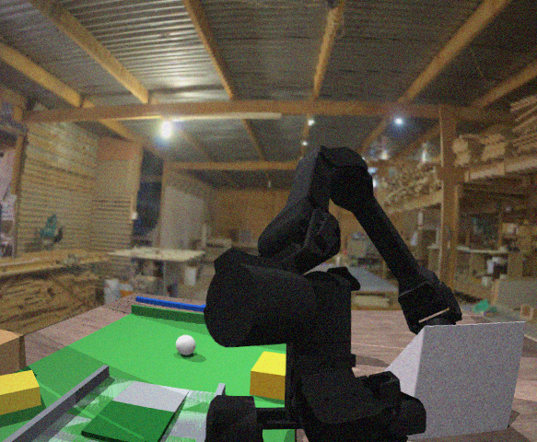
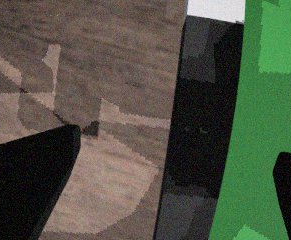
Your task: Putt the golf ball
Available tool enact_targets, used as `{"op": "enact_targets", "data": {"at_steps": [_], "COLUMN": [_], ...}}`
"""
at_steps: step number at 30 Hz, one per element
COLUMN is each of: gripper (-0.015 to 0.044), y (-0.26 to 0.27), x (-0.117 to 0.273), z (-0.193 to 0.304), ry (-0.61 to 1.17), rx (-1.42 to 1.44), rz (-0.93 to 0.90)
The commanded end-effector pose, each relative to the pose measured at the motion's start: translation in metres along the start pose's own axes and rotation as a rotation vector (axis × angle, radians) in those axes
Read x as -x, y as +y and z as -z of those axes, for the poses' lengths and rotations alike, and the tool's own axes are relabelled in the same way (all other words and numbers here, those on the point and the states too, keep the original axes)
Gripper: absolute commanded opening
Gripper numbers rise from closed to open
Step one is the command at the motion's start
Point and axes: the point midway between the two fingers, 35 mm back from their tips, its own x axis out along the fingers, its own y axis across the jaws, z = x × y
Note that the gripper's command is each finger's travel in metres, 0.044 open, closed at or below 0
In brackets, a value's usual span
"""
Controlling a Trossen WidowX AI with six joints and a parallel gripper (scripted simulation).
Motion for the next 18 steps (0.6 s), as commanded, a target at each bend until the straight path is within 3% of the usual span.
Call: {"op": "enact_targets", "data": {"at_steps": [1,12,18], "gripper": [0.0309,0.002,0.0], "y": [-0.0003,-0.0003,-0.0005], "x": [0.0008,0.0008,0.0018], "z": [-0.0003,-0.0003,-0.0007], "ry": [-0.001,-0.001,-0.001], "rx": [0.0,0.0,0.0], "rz": [0.001,0.001,0.001]}}
